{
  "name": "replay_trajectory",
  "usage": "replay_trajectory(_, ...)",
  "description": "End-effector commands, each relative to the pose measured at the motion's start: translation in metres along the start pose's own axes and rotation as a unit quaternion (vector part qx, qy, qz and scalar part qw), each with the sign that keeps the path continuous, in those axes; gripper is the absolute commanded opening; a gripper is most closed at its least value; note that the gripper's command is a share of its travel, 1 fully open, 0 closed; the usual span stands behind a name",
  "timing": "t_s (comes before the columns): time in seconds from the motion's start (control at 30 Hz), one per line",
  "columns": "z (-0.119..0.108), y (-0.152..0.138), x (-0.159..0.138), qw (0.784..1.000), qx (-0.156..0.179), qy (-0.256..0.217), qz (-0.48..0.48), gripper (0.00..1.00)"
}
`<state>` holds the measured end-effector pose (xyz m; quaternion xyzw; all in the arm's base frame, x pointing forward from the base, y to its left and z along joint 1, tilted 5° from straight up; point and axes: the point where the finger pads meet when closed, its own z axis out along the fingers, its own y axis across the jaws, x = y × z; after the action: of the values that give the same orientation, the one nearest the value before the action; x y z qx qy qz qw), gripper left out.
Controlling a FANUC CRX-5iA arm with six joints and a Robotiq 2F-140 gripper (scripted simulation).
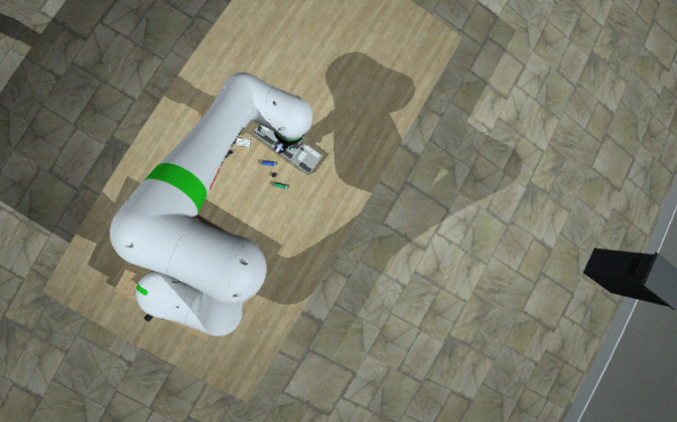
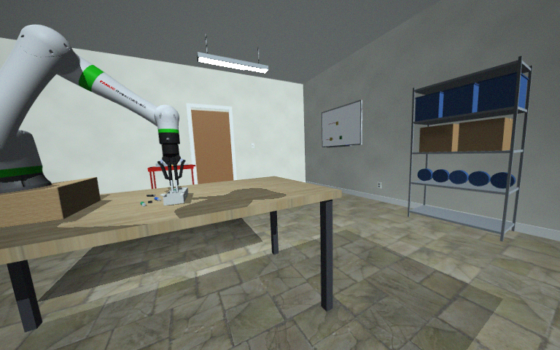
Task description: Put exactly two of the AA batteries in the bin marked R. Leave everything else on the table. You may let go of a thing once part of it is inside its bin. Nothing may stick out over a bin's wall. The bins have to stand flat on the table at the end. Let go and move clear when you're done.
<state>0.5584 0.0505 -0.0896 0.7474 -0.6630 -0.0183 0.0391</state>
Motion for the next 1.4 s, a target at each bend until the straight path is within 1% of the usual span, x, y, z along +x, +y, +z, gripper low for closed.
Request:
replay_trajectory(0.0,0.008,0.000,0.000,1.000,0.000,0.000,0.000,0.05)
replay_trajectory(0.27,0.020,0.000,0.000,1.000,0.000,0.000,0.000,0.05)
replay_trajectory(0.73,0.020,0.000,0.000,1.000,0.000,0.000,0.000,0.05)
replay_trajectory(0.77,0.020,0.000,0.000,1.000,0.000,0.000,0.000,0.17)
replay_trajectory(1.37,0.019,0.000,0.000,1.000,0.000,0.000,0.000,0.17)
